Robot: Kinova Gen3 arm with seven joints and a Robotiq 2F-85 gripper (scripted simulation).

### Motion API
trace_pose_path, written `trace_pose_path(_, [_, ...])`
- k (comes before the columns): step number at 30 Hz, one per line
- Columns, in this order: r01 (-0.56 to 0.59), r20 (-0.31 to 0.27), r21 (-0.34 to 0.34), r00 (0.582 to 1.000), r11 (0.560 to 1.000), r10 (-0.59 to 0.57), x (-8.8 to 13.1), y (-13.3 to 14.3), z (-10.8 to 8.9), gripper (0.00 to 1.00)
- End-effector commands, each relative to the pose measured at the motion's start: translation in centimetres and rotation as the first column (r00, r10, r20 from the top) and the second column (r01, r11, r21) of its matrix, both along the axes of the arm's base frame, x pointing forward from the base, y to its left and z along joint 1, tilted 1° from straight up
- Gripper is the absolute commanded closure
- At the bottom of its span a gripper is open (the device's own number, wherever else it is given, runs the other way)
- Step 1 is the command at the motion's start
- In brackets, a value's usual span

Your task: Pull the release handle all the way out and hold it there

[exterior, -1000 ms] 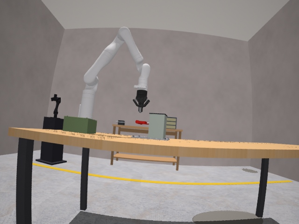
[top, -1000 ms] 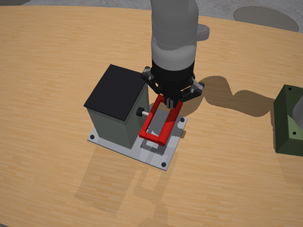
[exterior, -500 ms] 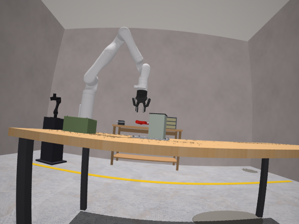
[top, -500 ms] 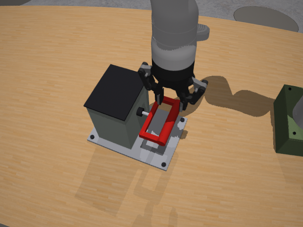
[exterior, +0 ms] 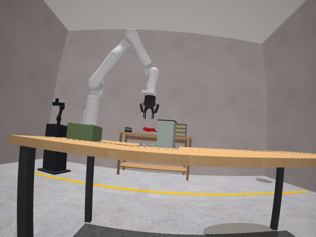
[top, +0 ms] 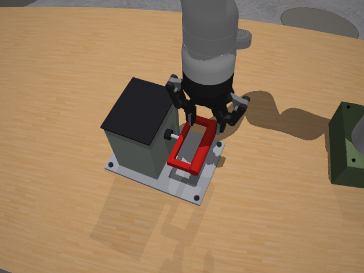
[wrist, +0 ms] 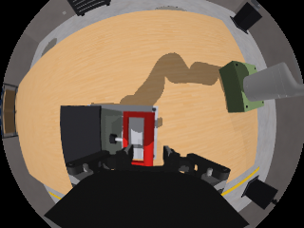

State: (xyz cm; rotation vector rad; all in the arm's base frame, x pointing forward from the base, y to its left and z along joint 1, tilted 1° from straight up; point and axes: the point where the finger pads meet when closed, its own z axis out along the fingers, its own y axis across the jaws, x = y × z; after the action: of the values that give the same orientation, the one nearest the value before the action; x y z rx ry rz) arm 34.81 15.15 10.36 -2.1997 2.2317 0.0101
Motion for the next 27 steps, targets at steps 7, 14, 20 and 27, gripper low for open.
trace_pose_path(7, [0.0, 0.001, 0.001, 1.0, 1.0, 0.0, 0.04, 0.02, 0.05, 0.51])
trace_pose_path(14, [0.0, 0.002, 0.001, 1.0, 1.0, 0.0, 0.04, 0.02, 0.01, 0.51])
trace_pose_path(20, [0.0, 0.002, 0.001, 1.0, 1.0, 0.0, 0.04, 0.02, -0.12, 0.51])
trace_pose_path(27, [0.0, 0.002, 0.0, 1.0, 1.0, 0.0, 0.03, 0.03, -0.64, 0.51])
